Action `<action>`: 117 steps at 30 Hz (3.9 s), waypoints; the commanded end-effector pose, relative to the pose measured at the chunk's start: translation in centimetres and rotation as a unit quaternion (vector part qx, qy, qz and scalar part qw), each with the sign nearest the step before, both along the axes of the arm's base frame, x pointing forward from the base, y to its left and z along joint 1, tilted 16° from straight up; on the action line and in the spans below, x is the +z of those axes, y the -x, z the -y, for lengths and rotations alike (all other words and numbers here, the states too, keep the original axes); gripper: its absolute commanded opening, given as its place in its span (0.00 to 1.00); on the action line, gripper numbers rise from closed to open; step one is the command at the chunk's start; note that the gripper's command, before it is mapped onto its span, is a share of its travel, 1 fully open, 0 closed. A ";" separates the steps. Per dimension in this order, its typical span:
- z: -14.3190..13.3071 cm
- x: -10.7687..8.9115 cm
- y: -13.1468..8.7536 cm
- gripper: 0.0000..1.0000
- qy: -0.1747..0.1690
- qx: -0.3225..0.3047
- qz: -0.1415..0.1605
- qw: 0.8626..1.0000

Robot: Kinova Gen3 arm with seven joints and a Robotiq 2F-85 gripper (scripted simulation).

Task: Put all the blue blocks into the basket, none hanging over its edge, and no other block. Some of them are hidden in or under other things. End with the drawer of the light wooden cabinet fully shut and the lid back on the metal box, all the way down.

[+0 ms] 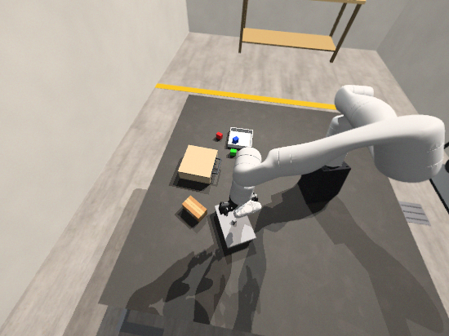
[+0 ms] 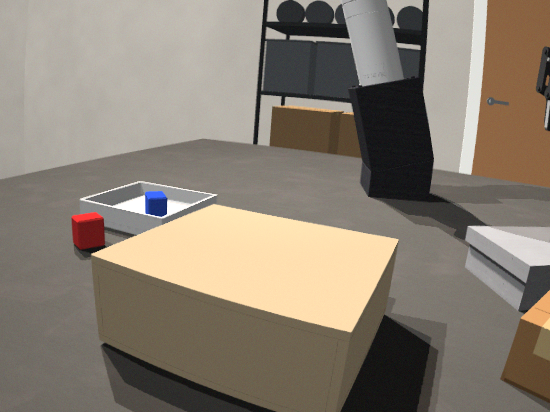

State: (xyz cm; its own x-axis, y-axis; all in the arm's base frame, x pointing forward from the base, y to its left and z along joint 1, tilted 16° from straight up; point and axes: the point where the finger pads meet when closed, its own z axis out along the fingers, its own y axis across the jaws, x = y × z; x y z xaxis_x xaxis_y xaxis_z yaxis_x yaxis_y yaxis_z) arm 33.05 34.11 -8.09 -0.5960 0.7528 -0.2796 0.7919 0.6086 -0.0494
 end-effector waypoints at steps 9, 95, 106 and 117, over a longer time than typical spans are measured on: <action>-0.2 0.2 -0.1 1.00 -0.001 0.002 0.000 1.000; -0.3 2.4 -19.4 0.93 0.036 0.267 -0.069 0.961; 0.2 0.4 -19.7 0.93 0.036 0.267 -0.069 0.961; 0.8 -2.3 -20.2 0.93 0.036 0.267 -0.069 0.961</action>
